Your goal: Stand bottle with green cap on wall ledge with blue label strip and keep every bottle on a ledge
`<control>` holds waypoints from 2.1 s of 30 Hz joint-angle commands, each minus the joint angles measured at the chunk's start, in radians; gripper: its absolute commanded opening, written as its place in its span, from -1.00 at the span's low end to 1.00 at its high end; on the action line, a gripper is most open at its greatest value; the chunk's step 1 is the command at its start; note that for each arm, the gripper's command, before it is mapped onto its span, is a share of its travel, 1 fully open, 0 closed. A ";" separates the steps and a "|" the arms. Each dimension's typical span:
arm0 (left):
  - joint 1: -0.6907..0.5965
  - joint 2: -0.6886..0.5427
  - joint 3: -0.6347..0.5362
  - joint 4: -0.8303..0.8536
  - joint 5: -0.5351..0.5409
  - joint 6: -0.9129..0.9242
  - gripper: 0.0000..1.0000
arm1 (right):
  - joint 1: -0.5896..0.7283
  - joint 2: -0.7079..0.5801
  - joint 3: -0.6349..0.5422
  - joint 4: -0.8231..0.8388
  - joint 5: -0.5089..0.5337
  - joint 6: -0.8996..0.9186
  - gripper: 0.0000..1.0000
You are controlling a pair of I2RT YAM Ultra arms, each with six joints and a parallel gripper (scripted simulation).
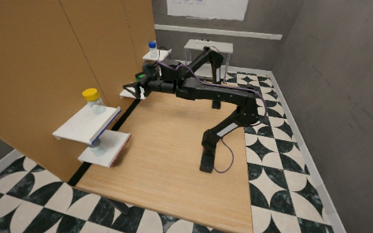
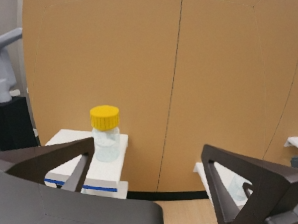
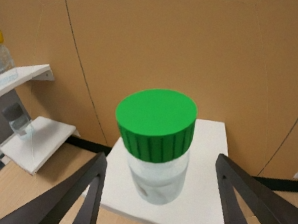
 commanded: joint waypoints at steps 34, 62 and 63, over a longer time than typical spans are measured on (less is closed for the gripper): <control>0.006 -0.025 0.002 0.027 0.005 -0.006 1.00 | -0.089 -0.608 -0.319 -0.305 -0.054 -0.037 0.78; -0.016 -0.024 -0.009 0.018 -0.043 0.010 1.00 | -0.569 -0.791 -0.125 -0.646 -0.359 -0.050 0.78; -0.016 -0.024 -0.009 0.018 -0.043 0.010 1.00 | -0.569 -0.791 -0.125 -0.646 -0.359 -0.050 0.78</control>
